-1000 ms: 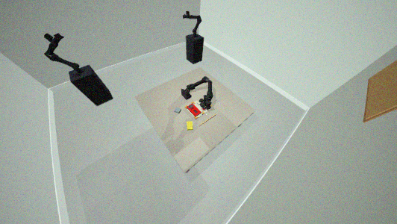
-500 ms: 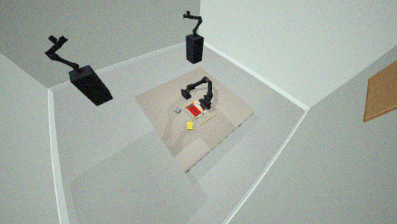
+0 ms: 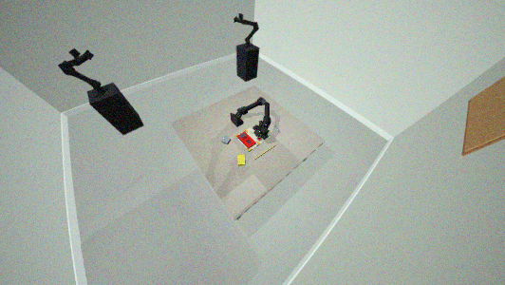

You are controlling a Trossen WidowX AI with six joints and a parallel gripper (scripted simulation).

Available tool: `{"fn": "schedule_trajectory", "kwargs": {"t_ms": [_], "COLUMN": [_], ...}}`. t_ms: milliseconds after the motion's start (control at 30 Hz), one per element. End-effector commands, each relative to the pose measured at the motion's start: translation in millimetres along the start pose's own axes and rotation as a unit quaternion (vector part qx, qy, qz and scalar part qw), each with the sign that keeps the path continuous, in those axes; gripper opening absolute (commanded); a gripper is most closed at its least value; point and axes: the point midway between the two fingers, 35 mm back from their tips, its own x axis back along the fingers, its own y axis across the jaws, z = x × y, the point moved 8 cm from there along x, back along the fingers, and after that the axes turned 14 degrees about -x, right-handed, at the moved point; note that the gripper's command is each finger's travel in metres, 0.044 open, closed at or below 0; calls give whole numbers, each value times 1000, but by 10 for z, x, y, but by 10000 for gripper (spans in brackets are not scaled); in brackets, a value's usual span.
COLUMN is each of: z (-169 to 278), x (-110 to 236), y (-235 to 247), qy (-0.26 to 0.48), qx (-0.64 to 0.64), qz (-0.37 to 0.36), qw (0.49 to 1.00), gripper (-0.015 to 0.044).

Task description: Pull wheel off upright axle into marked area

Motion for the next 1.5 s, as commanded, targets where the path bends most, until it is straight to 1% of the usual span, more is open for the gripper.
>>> {"fn": "schedule_trajectory", "kwargs": {"t_ms": [0,1467], "z": [-13,-15], "x": [63,207], "y": [14,8], "qy": [0,0], "qx": [1,0], "qz": [-6,-8], "qw": [1000,1000], "gripper": [0,0]}}
